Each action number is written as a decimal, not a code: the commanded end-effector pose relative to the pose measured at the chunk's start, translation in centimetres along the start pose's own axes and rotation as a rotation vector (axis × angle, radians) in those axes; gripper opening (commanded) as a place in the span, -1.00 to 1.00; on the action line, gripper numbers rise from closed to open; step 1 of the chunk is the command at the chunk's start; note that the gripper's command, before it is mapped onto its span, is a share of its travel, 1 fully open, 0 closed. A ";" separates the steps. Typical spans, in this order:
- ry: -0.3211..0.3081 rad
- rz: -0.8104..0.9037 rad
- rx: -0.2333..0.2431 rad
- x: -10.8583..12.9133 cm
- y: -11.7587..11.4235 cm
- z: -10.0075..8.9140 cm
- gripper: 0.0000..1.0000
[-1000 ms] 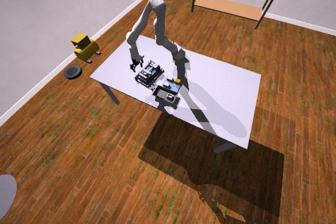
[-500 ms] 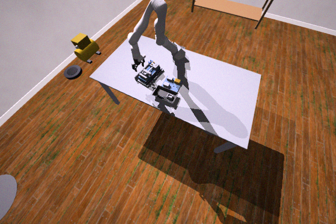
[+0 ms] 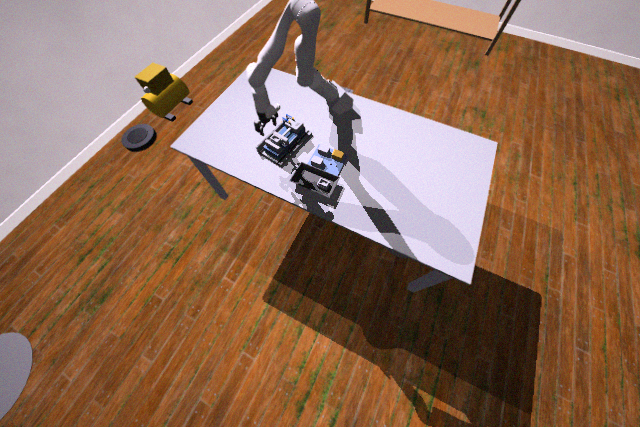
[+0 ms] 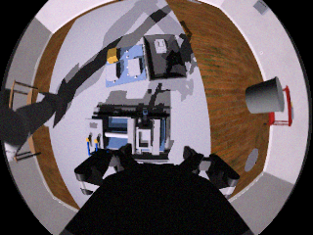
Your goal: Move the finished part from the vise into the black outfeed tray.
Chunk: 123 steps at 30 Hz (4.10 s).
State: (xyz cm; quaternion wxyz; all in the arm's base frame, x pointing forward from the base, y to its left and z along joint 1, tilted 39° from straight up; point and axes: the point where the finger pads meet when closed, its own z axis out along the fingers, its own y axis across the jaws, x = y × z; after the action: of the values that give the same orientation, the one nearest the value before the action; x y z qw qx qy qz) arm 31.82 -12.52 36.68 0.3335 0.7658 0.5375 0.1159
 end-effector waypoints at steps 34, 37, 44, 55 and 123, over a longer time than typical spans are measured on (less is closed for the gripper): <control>-0.043 -0.020 0.054 -0.3 -3.0 0.9 1.00; -0.043 -0.020 0.054 -0.3 -3.0 0.9 1.00; -0.044 -0.021 0.056 -0.3 -3.1 0.9 -1.00; -0.044 -0.021 0.056 -0.3 -3.1 0.9 -1.00; -0.044 -0.021 0.056 -0.3 -3.1 0.9 0.34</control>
State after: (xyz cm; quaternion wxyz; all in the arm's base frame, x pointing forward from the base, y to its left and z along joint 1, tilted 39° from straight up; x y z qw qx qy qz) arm 29.87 -12.51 34.01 0.3244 0.7718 0.5410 0.0801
